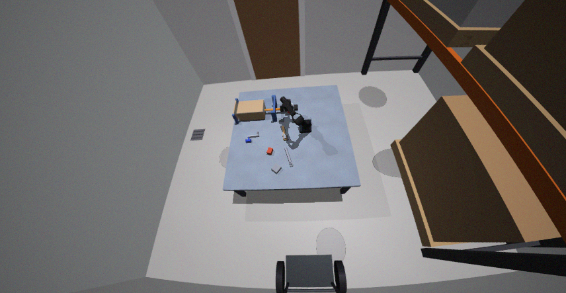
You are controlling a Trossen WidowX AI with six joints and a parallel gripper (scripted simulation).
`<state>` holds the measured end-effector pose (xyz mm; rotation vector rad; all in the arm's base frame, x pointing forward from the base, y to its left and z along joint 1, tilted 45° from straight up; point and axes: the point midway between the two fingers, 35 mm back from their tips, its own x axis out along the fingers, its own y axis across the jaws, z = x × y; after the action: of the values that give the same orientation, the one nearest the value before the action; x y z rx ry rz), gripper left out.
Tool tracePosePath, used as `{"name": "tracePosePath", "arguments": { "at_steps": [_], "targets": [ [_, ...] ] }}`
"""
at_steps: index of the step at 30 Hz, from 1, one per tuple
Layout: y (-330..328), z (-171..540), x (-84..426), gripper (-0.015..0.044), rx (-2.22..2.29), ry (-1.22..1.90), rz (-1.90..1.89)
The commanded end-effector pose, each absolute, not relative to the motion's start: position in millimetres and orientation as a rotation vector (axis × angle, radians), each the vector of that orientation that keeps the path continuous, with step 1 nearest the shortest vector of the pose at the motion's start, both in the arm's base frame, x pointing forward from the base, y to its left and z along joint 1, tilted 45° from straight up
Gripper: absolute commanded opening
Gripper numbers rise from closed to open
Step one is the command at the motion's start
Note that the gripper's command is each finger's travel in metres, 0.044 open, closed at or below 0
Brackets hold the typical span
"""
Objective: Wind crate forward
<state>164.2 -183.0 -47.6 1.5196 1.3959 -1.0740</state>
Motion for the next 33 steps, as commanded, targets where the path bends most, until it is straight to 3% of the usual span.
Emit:
{"name": "tracePosePath", "arguments": {
  "at_steps": [1,33],
  "targets": [
    [-180,-49,164,0.0,1.527,1.399,-1.071],
    [-184,-55,127,0.0,1.526,1.399,-1.074]
  ]
}}
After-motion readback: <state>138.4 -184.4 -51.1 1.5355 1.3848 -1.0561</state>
